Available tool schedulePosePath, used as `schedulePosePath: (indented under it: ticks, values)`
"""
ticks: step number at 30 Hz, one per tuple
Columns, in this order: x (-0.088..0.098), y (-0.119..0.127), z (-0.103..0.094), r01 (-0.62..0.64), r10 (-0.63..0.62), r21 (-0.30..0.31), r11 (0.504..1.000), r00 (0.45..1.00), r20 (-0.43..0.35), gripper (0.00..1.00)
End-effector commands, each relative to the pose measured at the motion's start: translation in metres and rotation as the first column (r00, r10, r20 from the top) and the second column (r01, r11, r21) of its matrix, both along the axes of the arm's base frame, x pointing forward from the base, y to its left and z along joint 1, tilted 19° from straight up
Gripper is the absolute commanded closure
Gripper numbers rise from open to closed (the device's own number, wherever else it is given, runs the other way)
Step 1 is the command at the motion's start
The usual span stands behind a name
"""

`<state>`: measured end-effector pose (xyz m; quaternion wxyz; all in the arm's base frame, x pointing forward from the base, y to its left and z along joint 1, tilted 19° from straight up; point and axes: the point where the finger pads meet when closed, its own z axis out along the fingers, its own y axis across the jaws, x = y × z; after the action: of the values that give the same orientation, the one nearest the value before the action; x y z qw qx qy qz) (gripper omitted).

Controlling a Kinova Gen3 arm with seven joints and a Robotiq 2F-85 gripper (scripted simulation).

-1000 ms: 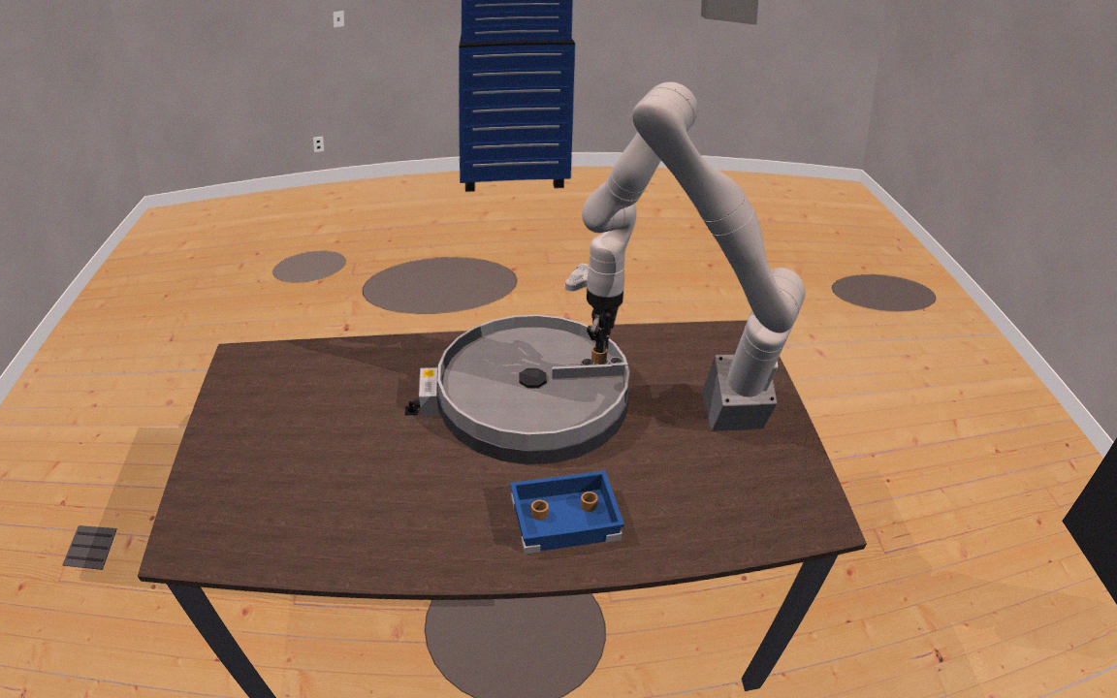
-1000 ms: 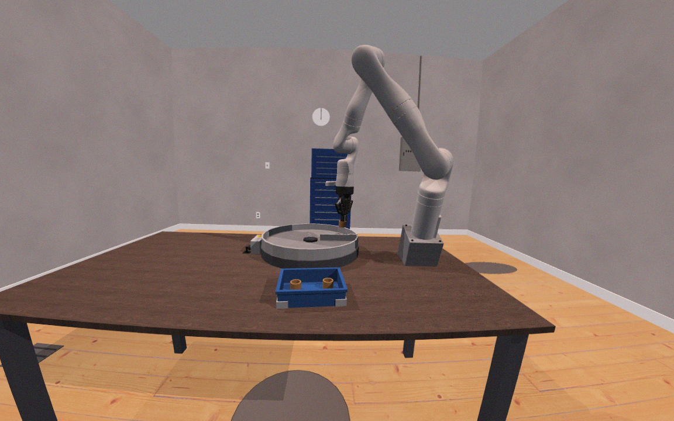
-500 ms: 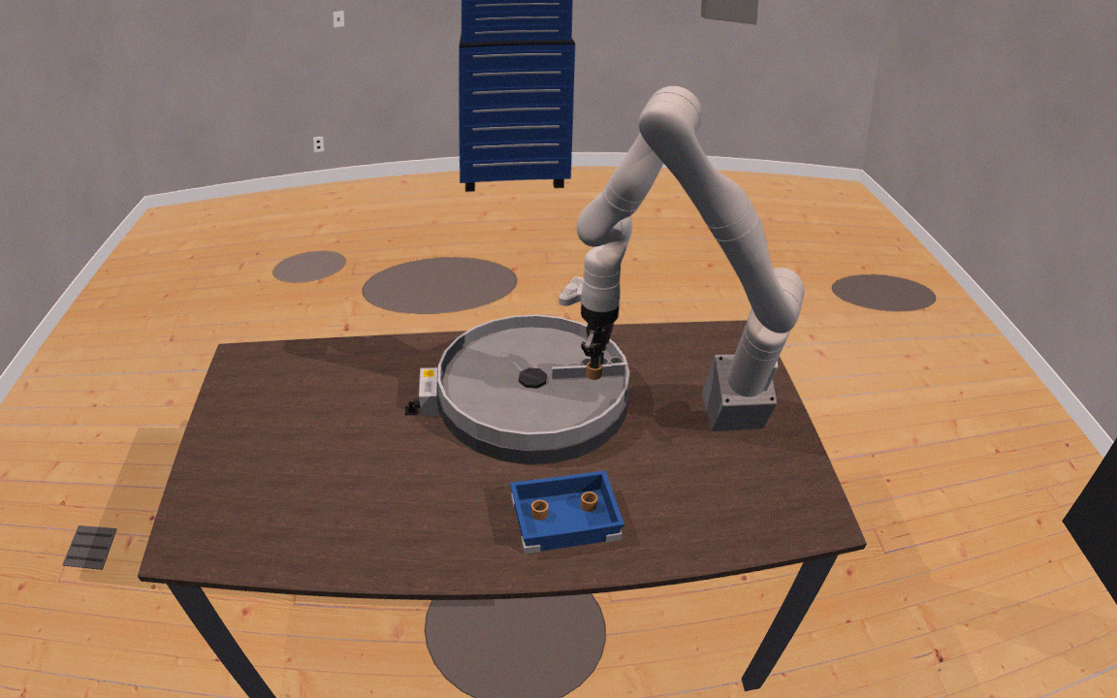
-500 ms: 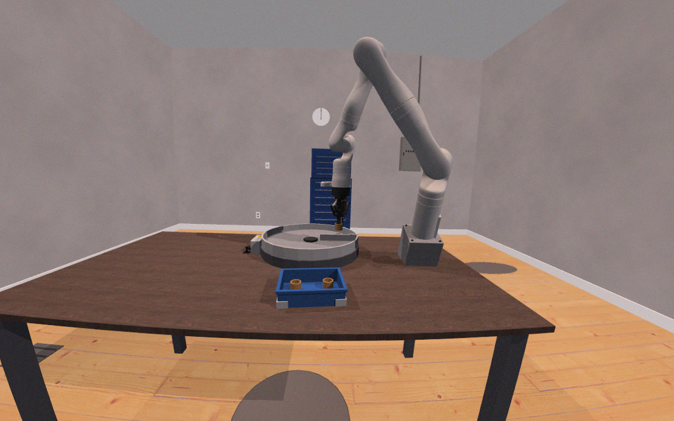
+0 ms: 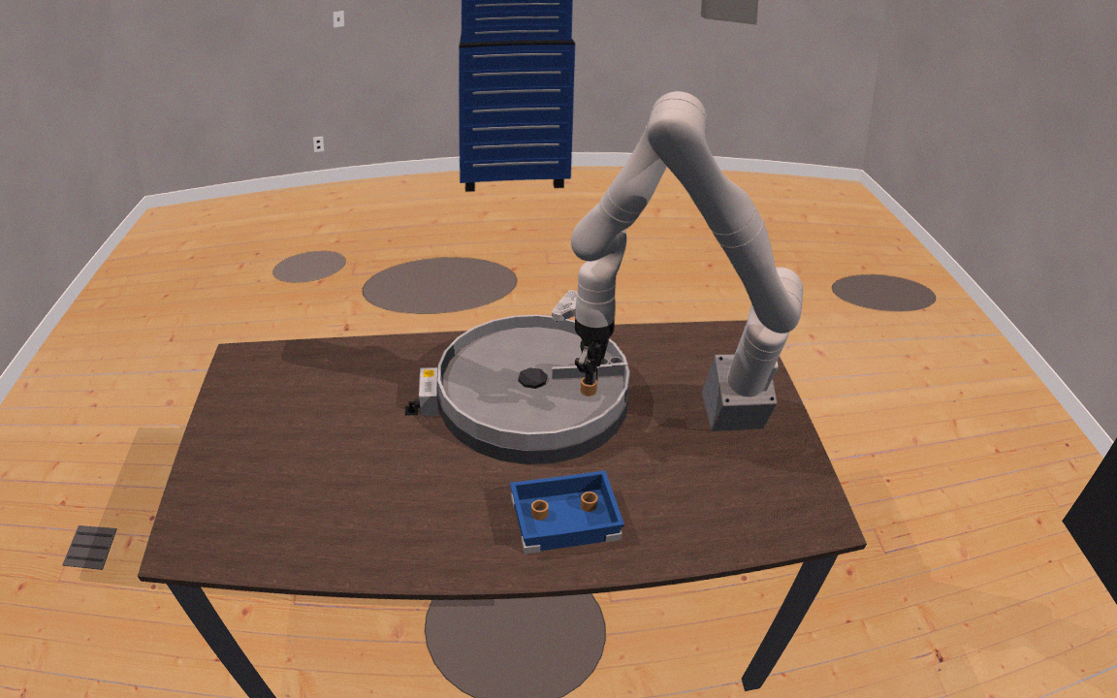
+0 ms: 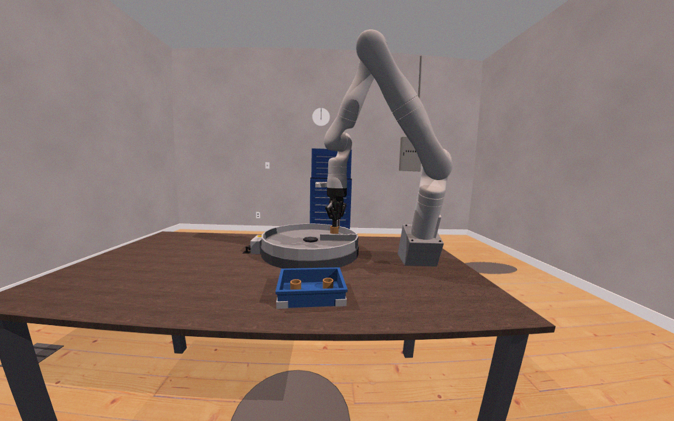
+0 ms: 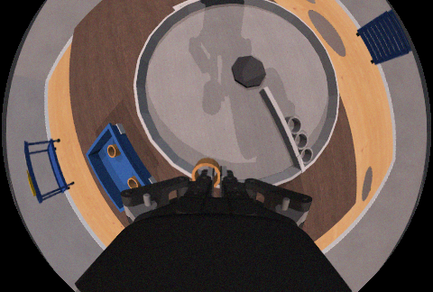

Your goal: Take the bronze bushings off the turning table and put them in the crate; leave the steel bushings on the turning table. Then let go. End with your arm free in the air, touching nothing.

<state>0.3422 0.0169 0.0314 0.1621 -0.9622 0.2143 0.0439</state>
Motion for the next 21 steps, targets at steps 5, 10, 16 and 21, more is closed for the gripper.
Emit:
schedulePosePath:
  ticks: [5, 10, 16, 21]
  values:
    - [0.002, 0.003, 0.002, -0.012, 0.012, -0.003, 1.0, 1.0, 0.007, 1.0]
    - [0.01, 0.035, 0.013, -0.011, 0.011, -0.002, 1.0, 1.0, 0.007, 1.0]
    - [0.015, 0.056, 0.02, -0.011, 0.011, -0.002, 1.0, 1.0, 0.007, 1.0]
    - [0.015, 0.056, 0.02, -0.011, 0.011, -0.002, 1.0, 1.0, 0.007, 1.0]
